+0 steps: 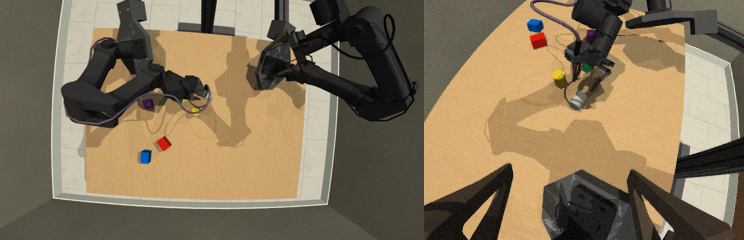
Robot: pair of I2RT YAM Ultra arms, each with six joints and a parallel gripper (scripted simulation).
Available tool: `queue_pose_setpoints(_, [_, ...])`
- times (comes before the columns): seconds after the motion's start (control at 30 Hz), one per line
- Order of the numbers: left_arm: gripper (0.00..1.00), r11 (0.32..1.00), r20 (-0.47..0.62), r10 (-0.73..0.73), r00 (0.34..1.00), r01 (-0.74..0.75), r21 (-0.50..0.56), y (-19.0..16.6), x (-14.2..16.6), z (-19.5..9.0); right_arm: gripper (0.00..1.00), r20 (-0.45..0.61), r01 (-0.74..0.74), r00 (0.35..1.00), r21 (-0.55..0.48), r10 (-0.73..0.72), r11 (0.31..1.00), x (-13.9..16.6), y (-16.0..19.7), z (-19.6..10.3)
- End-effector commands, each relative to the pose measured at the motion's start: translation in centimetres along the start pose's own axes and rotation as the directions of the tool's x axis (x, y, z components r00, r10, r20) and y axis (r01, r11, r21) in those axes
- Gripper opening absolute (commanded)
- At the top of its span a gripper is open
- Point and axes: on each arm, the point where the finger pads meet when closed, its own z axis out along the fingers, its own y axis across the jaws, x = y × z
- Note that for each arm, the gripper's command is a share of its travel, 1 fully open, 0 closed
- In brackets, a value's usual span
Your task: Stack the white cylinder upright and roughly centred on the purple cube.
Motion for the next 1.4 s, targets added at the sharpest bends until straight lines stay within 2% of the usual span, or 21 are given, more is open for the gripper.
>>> queue_pose_setpoints(0.0, [1.0, 0.999, 0.025, -0.027, 0.999, 0.027, 0.023, 0.1, -0.8, -1.0, 0.64, 0.035, 0.014, 0.999, -0.011, -0.014, 1.0, -1.0, 0.5, 0.8])
queue_pose_setpoints(1.13, [1.0, 0.999, 0.025, -0.027, 0.999, 0.027, 0.023, 0.1, -0.8, -1.0, 0.64, 0.028, 0.012, 1.0, -0.012, -0.012, 1.0, -0.9, 0.7, 5.4])
queue_pose_setpoints(1.37, [1.0, 0.999, 0.025, -0.027, 0.999, 0.027, 0.023, 0.1, -0.8, -1.0, 0.64, 0.028, 0.018, 0.999, -0.015, -0.018, 1.0, -1.0, 0.9, 5.5])
